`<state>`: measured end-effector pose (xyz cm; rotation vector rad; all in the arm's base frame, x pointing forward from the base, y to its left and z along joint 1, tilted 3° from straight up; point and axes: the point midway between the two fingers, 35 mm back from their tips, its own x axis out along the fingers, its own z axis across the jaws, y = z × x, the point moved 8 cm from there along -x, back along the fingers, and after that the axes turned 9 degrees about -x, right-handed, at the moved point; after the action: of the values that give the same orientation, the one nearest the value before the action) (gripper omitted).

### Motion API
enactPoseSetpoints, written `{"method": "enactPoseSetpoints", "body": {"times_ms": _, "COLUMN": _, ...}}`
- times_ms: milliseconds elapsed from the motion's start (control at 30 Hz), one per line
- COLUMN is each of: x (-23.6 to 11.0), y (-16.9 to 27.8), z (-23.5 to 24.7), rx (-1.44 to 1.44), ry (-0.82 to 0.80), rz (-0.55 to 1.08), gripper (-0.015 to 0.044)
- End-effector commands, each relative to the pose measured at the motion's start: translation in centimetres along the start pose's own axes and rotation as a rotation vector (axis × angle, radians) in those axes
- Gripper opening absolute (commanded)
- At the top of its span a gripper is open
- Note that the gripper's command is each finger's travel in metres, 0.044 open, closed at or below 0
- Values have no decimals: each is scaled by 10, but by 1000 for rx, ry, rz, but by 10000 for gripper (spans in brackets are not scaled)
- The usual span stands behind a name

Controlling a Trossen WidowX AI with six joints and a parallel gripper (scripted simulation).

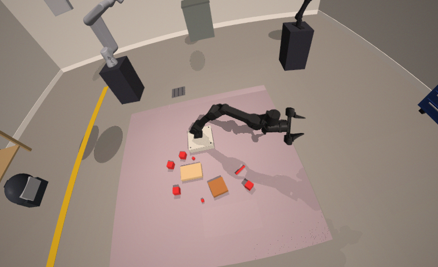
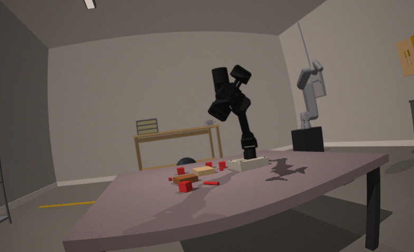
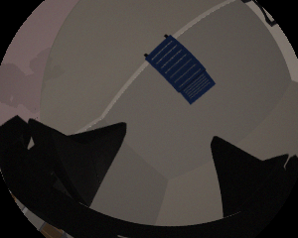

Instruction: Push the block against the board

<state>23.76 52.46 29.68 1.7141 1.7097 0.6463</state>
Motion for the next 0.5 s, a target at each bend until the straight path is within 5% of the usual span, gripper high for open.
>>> {"method": "enactPoseSetpoints", "body": {"times_ms": 0, "x": 0, "y": 0, "z": 0, "rx": 0, "ry": 0, "rz": 0, "gripper": 374}}
{"method": "enactPoseSetpoints", "body": {"times_ms": 467, "x": -34, "y": 26, "z": 57, "rx": 320, "ry": -174, "rz": 50, "gripper": 6}}
